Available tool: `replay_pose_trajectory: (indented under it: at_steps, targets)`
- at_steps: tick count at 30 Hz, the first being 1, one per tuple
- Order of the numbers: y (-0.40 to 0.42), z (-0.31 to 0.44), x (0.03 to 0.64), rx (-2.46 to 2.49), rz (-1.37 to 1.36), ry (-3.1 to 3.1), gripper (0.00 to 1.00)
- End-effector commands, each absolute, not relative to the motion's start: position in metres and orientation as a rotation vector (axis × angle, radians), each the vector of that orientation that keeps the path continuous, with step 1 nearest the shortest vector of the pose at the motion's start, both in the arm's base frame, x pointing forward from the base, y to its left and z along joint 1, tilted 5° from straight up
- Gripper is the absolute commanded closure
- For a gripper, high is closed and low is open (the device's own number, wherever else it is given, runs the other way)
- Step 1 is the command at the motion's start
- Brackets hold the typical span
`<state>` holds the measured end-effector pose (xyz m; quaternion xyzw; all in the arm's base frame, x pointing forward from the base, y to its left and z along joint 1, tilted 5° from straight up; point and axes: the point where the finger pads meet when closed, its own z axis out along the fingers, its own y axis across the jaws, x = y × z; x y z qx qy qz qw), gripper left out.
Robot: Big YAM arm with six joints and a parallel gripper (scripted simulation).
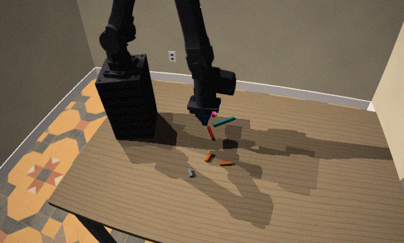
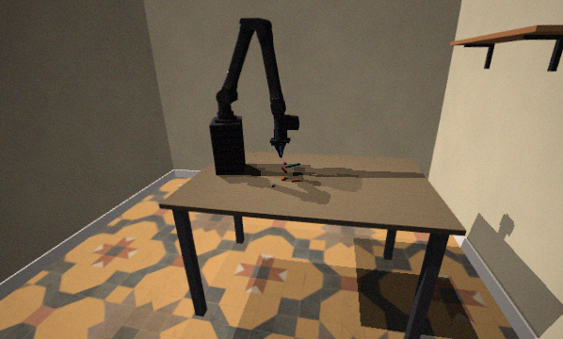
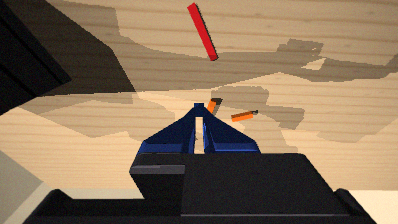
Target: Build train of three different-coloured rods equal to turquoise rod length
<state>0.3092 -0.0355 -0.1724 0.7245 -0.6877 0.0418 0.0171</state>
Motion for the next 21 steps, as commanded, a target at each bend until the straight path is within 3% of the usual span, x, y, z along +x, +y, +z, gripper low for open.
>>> replay_pose_trajectory:
  at_steps: [1,14,18,21]
  targets:
    - [-0.034,-0.177,0.304,2.24,0.094,-2.132,0.96]
    - [0.062,-0.184,0.392,2.261,0.114,-2.13,0.96]
    - [0.161,-0.185,0.431,2.27,0.121,-2.129,0.96]
    - [0.189,-0.185,0.437,2.273,0.122,-2.129,0.96]
